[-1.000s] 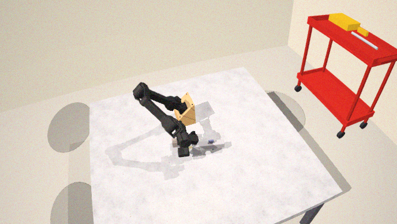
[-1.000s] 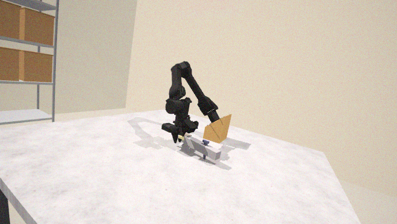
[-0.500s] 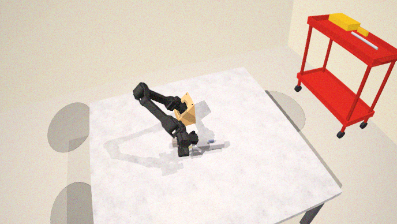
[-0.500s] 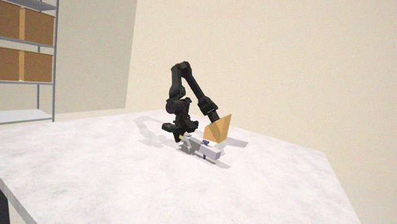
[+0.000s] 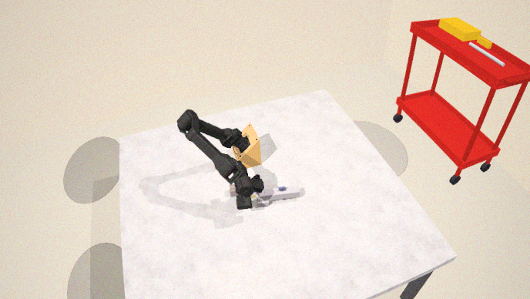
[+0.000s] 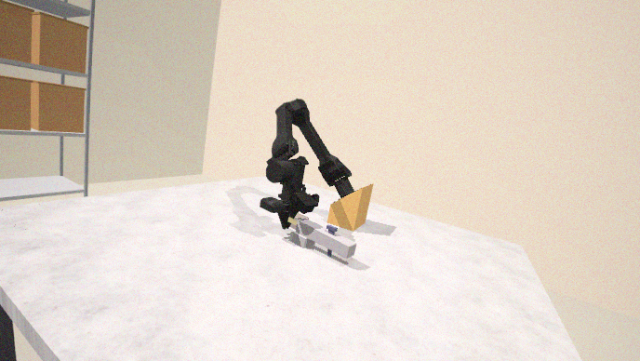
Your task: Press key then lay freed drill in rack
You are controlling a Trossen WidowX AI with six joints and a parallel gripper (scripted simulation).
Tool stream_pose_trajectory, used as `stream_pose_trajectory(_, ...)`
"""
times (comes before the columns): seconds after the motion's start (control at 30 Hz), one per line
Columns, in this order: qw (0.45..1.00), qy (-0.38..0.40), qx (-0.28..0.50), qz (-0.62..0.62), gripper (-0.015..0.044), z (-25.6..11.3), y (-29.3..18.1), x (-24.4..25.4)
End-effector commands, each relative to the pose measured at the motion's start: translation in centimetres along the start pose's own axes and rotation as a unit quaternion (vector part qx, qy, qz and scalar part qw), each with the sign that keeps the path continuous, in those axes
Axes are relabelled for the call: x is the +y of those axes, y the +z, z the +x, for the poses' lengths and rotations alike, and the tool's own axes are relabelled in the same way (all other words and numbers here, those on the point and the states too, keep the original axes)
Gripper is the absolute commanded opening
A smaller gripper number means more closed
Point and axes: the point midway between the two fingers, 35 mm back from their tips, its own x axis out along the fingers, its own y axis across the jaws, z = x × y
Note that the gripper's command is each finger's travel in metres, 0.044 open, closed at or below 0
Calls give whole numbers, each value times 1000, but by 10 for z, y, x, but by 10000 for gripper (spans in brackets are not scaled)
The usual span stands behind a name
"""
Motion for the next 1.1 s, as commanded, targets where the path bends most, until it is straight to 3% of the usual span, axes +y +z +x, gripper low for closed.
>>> stream_pose_trajectory(0.0,1000,-2,-1,-1,0,-1,-5,0)
stream_pose_trajectory(1.07,1000,-3,1,-1,0,-5,-52,-2)
